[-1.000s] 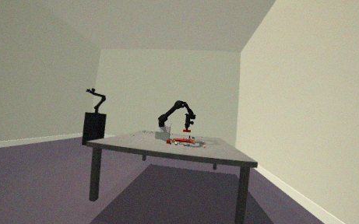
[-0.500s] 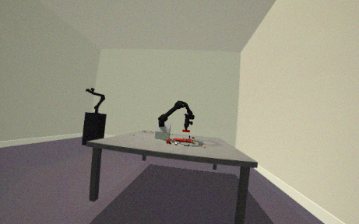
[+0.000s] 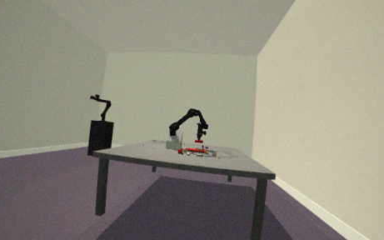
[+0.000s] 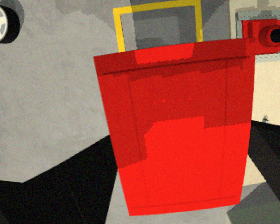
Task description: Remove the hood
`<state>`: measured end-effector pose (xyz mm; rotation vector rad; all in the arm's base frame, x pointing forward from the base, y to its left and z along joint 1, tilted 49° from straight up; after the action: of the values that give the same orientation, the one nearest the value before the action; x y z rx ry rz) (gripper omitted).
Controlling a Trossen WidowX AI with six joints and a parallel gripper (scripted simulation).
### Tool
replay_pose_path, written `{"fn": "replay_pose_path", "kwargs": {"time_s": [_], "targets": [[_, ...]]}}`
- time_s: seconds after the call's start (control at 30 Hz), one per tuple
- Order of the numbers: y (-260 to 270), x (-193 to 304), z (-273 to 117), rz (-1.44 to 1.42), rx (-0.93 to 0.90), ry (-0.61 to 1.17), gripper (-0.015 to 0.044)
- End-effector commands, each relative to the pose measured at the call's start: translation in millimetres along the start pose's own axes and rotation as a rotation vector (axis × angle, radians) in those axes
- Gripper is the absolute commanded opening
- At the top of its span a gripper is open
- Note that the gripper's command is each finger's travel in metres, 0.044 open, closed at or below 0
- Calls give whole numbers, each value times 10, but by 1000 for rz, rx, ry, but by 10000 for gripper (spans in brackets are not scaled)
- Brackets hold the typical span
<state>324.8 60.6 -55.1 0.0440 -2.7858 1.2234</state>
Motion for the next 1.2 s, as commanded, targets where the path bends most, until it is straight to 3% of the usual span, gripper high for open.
{"fn": "replay_pose_path", "kwargs": {"time_s": [0.0,1.17], "targets": [[-1,-2,51,-5,3,0,0],[-4,0,380,-5,4,0,0]]}}
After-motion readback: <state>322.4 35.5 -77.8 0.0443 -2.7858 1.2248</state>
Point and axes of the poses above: the point midway between the two fingers, 35 mm back from their tips, its own z axis out along the fingers, its own y axis across the jaws, x = y × z, the point moved 7 cm from there along -z, back along the fingers, and after that the axes turned 13 degrees about -z, right-handed, at the moved point
